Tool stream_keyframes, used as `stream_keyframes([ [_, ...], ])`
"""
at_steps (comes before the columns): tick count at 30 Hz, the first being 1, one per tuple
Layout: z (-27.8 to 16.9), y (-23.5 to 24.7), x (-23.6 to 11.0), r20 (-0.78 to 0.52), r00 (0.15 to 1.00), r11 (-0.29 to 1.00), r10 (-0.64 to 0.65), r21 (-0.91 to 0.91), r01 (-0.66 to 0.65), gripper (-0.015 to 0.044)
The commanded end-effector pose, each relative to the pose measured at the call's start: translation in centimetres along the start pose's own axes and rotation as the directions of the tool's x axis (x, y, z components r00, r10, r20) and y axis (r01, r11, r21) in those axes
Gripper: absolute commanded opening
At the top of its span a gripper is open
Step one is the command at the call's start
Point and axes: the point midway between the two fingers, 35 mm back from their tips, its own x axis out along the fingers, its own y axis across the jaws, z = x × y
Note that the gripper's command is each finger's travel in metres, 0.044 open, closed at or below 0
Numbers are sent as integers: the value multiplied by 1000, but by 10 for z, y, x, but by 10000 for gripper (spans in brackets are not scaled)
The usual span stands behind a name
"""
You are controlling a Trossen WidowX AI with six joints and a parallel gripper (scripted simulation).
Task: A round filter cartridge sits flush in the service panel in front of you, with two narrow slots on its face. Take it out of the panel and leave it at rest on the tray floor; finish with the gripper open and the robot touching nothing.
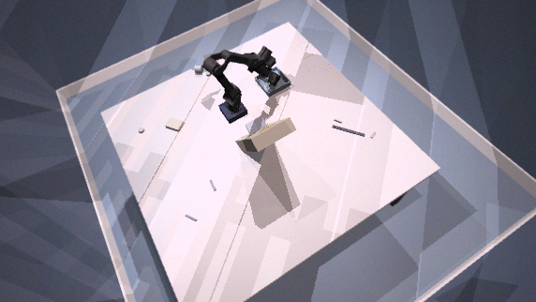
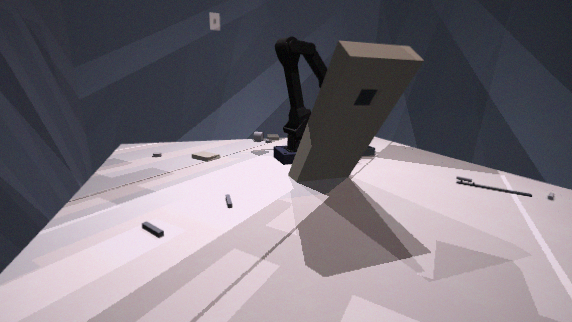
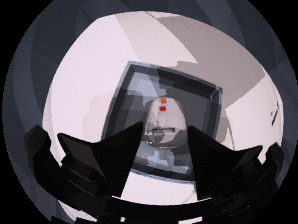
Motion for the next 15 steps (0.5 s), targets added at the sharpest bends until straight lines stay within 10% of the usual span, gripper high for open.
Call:
stream_keyframes([
  [1,1,0,-1,3,1000,1000,0,0,0,315],
  [6,1,0,-1,3,1000,1000,0,0,0,440],
  [15,36,0,-61,2,1000,1000,0,0,0,440],
])
